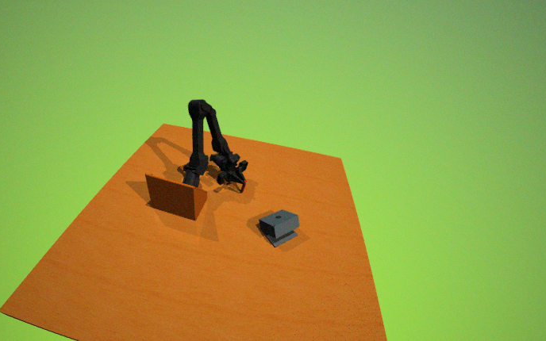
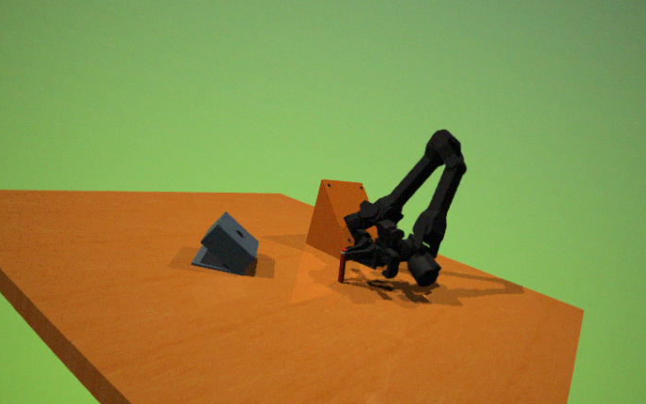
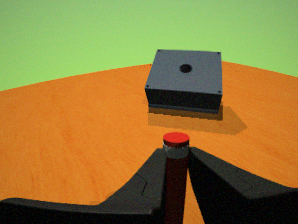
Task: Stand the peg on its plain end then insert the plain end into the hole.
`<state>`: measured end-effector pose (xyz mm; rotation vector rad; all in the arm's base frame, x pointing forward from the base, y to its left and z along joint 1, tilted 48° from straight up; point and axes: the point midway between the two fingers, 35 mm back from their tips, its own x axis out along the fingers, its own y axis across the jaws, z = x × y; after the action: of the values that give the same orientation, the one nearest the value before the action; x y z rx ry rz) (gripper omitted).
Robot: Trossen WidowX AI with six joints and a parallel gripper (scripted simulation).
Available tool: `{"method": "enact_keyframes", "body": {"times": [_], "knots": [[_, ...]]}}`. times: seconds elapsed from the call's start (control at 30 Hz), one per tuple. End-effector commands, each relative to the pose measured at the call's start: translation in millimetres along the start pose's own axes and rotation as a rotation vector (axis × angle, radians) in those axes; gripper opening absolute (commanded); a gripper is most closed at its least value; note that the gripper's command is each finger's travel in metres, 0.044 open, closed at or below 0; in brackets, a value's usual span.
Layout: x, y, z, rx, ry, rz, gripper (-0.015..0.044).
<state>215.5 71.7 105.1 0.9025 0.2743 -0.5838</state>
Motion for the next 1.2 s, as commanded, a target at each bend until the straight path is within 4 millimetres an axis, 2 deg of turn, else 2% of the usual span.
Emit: {"method": "enact_keyframes", "body": {"times": [0.0, 1.17], "knots": [[0.3, 0.0, -1.8, 0.000, 0.000, 0.000, 0.0049], [-6.2, -3.3, -7.5, -0.005, -0.027, 0.009, 0.0049]]}}
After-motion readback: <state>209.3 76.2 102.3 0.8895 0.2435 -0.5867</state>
